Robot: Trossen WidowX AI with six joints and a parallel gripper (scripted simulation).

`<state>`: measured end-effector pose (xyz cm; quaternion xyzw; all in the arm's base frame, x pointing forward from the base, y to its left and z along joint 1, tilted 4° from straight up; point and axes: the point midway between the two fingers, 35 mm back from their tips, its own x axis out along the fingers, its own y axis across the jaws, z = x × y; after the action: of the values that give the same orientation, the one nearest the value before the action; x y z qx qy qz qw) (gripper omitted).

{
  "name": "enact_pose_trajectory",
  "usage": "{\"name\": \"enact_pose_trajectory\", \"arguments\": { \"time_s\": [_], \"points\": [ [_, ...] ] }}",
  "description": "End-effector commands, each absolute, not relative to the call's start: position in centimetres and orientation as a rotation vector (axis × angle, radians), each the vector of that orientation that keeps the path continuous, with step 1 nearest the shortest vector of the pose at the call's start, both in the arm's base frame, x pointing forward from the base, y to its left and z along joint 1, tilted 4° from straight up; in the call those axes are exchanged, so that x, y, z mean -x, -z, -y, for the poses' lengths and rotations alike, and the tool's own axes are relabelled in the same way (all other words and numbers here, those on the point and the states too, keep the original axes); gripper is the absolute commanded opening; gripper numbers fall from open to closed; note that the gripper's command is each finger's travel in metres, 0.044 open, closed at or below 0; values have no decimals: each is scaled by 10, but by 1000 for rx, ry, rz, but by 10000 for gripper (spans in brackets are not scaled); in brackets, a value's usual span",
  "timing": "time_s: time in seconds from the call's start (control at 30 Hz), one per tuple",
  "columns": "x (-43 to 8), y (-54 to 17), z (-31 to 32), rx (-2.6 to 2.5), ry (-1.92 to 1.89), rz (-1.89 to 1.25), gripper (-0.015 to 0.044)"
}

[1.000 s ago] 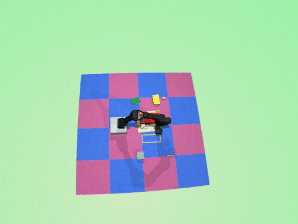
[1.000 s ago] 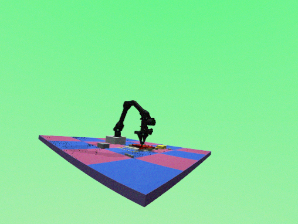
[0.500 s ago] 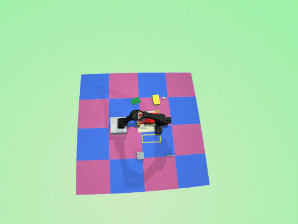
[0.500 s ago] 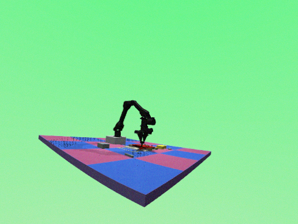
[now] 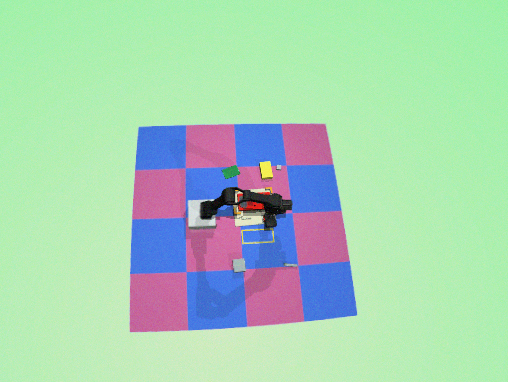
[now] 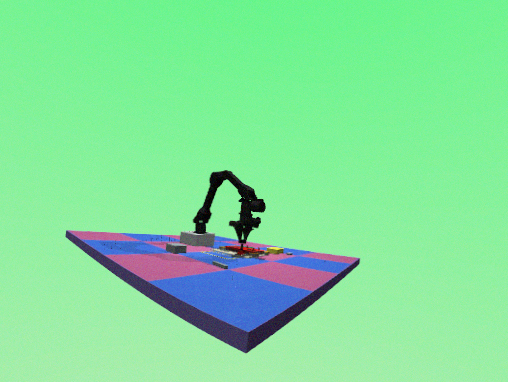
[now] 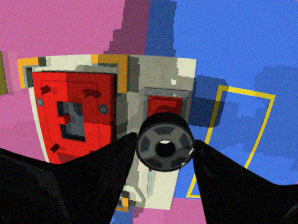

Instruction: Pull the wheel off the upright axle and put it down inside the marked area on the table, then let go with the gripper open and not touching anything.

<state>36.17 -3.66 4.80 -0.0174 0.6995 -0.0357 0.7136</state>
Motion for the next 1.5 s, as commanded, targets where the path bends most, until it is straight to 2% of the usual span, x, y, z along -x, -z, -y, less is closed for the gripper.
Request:
{"name": "enact_pose_trajectory", "arguments": {
  "time_s": [0.0, 0.3, 1.47],
  "points": [
    [-364, -61, 36, 38, 84, -1539, 0],
    [-358, -72, 37, 40, 78, -1549, 0],
    [-300, -87, 137, 46, 93, -1545, 0]
  ]
}}
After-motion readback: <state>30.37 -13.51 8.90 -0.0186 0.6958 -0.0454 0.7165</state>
